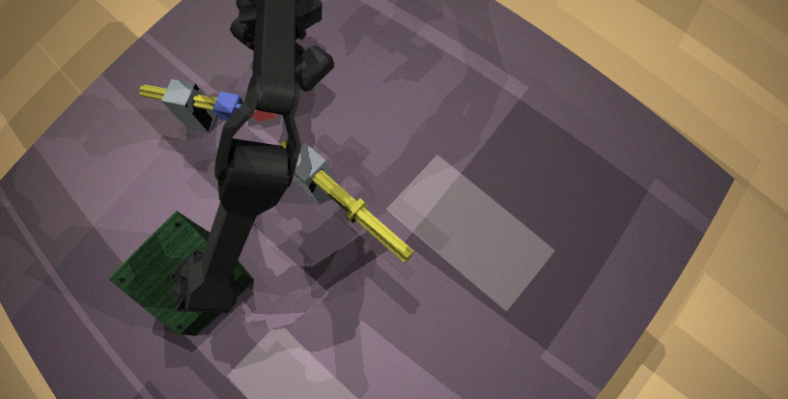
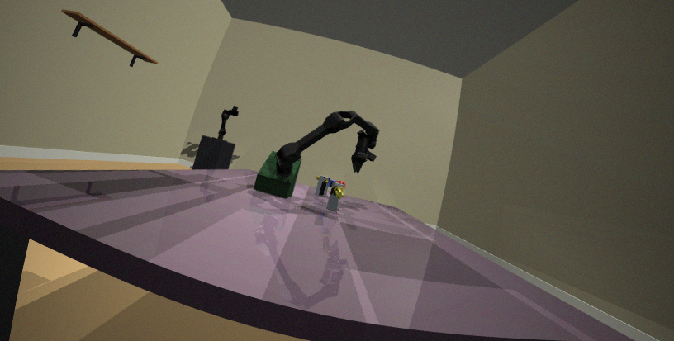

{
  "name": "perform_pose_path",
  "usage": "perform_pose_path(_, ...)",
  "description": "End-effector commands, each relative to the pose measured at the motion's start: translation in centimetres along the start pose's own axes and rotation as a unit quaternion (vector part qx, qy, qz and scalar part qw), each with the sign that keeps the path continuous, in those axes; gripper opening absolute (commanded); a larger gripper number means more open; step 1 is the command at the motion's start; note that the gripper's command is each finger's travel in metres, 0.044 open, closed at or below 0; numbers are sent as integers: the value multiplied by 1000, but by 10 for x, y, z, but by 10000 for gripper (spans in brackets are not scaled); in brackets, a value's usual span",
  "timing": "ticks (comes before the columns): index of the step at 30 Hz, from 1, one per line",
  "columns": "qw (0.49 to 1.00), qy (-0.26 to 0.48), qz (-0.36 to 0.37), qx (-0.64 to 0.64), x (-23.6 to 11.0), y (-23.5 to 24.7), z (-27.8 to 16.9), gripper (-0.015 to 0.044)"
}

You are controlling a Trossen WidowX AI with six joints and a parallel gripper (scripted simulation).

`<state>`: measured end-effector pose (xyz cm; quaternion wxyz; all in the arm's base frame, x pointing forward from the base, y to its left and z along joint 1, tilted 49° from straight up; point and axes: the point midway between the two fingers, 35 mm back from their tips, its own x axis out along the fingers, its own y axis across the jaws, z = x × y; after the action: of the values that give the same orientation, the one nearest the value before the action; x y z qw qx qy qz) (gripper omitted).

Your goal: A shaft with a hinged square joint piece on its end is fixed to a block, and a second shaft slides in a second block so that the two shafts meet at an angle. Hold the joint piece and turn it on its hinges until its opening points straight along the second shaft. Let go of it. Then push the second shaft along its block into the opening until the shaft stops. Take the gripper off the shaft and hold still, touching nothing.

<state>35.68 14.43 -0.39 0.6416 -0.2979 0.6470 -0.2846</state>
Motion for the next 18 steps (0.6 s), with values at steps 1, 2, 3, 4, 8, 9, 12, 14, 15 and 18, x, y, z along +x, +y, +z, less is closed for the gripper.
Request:
perform_pose_path(1, 1000, 6, -10, 6, 1, -4, -1, 440)
perform_pose_path(2, 1000, 5, -12, 14, 1, -3, -1, 440)
perform_pose_path(3, 1000, 2, -14, 25, 2, -3, -1, 440)
perform_pose_path(4, 999, -1, -16, 40, 3, -3, -1, 440)
perform_pose_path(8, 995, -13, -24, 97, 5, -2, -1, 440)
perform_pose_path(9, 993, -16, -26, 111, 6, -2, -2, 440)
perform_pose_path(12, 987, -26, -31, 153, 8, -1, -2, 440)
perform_pose_path(14, 982, -33, -33, 182, 9, -1, -2, 440)
perform_pose_path(15, 979, -37, -34, 196, 10, -1, -2, 440)
perform_pose_path(18, 970, -48, -37, 237, 12, 0, -3, 440)
